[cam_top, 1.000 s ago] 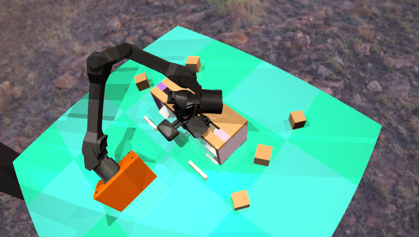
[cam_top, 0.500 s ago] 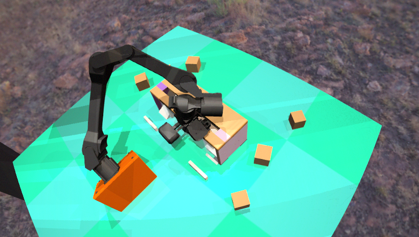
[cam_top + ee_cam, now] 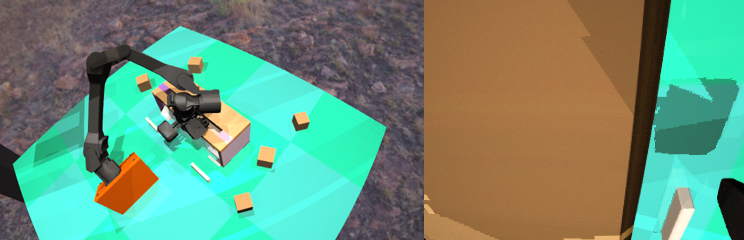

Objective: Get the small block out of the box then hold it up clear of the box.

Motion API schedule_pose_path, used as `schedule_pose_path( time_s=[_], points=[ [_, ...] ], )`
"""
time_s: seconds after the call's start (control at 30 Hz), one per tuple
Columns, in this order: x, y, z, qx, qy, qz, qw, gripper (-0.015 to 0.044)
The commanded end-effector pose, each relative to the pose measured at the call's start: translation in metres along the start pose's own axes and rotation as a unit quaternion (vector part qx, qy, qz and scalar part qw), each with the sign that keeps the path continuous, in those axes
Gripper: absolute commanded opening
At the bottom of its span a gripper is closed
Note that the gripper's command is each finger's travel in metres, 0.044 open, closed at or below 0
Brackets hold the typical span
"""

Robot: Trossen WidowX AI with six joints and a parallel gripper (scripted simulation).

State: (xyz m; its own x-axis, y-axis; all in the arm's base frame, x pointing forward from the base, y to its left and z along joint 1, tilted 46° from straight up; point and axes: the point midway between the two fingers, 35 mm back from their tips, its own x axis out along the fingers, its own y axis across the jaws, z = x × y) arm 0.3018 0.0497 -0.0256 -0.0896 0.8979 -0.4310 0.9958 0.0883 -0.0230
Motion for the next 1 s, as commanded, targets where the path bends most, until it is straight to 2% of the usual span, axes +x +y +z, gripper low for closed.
schedule_pose_path(
  time_s=[0.0,0.97],
  points=[
    [0.003,0.0,-0.009,-0.003,0.002,0.0,1.0,0.04],
    [0.02,0.0,-0.055,-0.003,0.003,0.0,1.0,0.04]
  ],
)
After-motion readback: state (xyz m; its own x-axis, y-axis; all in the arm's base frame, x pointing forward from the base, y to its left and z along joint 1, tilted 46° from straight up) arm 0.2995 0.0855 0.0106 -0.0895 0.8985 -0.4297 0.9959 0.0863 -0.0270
